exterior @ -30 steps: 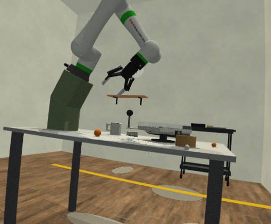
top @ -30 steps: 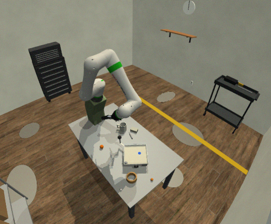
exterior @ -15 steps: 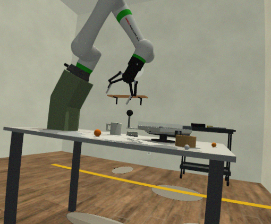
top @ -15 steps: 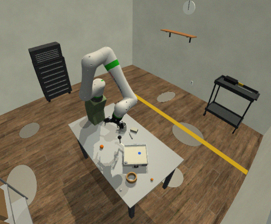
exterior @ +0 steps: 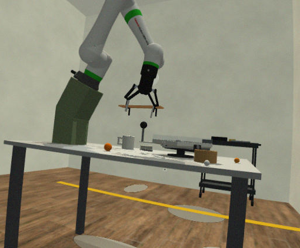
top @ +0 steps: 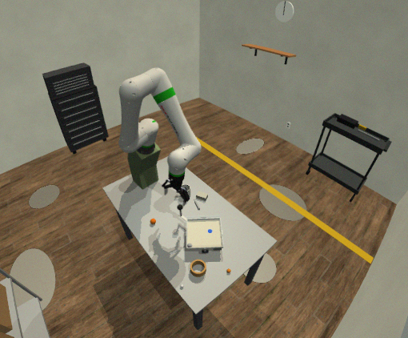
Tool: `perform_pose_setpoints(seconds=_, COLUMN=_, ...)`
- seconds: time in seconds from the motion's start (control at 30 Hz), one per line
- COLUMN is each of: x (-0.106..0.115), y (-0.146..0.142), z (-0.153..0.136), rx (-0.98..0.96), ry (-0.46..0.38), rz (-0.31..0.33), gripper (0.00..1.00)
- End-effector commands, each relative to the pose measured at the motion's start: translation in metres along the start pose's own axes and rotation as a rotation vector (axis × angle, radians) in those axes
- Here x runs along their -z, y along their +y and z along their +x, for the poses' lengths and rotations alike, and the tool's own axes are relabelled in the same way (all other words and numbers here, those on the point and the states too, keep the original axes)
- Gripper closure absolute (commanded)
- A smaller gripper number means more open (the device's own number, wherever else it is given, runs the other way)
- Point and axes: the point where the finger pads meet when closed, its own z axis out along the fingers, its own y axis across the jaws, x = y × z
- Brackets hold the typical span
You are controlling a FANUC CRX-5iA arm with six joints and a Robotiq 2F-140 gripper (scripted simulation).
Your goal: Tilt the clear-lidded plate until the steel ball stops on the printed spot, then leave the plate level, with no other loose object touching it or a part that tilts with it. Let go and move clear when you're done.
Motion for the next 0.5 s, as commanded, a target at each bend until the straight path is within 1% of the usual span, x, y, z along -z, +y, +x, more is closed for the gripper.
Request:
perform_pose_setpoints(seconds=0.0, x=-0.002, y=-0.019, z=0.001, rx=-0.110, ry=0.031, rz=0.092, gripper=0.00)
perform_pose_setpoints(seconds=0.07, x=-0.002, y=-0.019, z=0.001, rx=-0.110, ry=0.031, rz=0.092, gripper=0.00)
perform_pose_setpoints(seconds=0.1, x=-0.001, y=-0.026, z=0.001, rx=-0.150, ry=0.028, rz=0.125, gripper=0.00)
perform_pose_setpoints(seconds=0.13, x=-0.001, y=-0.026, z=0.001, rx=-0.150, ry=0.028, rz=0.125, gripper=0.00)
perform_pose_setpoints(seconds=0.17, x=0.000, y=-0.032, z=0.001, rx=-0.179, ry=0.025, rz=0.150, gripper=0.00)
perform_pose_setpoints(seconds=0.23, x=0.000, y=-0.032, z=0.001, rx=-0.179, ry=0.025, rz=0.150, gripper=0.00)
perform_pose_setpoints(seconds=0.3, x=0.001, y=-0.037, z=0.000, rx=-0.210, ry=0.021, rz=0.175, gripper=0.00)
perform_pose_setpoints(seconds=0.47, x=0.001, y=-0.038, z=0.000, rx=-0.215, ry=0.020, rz=0.180, gripper=0.00)
